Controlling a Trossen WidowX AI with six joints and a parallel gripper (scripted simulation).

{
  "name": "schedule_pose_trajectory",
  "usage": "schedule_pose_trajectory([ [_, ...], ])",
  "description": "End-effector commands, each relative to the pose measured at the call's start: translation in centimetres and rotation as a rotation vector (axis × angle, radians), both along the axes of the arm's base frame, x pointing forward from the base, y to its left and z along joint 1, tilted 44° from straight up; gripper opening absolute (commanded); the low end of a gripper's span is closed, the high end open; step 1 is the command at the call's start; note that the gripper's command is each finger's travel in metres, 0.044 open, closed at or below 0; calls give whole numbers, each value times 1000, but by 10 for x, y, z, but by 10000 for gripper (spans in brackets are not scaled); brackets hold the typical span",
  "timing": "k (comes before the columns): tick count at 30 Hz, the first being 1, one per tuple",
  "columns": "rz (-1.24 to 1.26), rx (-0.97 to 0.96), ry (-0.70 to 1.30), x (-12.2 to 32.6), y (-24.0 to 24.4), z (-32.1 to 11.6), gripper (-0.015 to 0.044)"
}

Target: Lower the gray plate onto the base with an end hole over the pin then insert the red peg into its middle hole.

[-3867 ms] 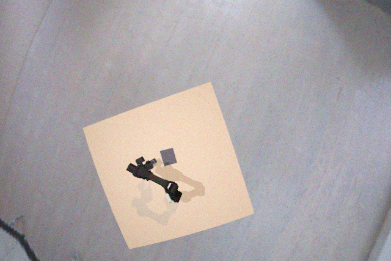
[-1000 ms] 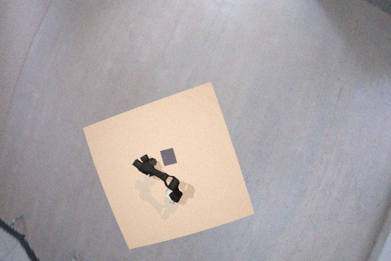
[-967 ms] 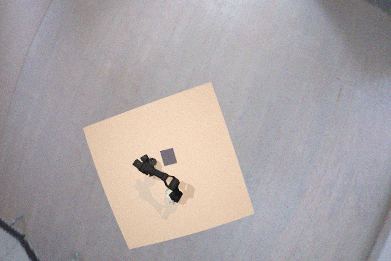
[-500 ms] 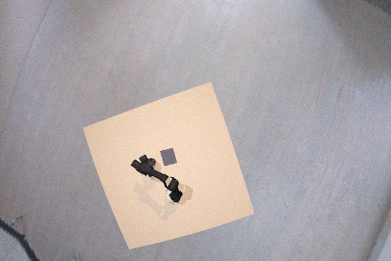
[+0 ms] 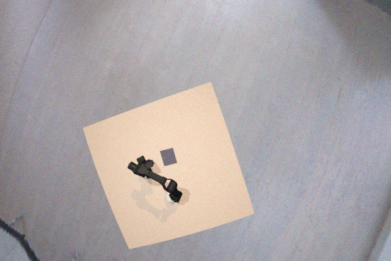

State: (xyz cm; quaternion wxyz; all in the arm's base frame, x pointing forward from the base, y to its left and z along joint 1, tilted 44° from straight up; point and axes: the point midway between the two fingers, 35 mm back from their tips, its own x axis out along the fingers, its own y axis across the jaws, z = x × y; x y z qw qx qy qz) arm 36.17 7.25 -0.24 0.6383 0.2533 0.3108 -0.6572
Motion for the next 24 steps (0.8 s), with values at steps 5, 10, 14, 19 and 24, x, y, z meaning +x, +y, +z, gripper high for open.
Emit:
schedule_pose_trajectory([
  [5,-3,5,-4,0,19,19,0],
  [10,-3,5,-3,-1,30,31,0],
  [14,-4,4,-3,-2,38,41,0],
  [19,-4,3,-2,-4,45,49,0],
  [24,-35,4,-32,-3,34,53,0],
])
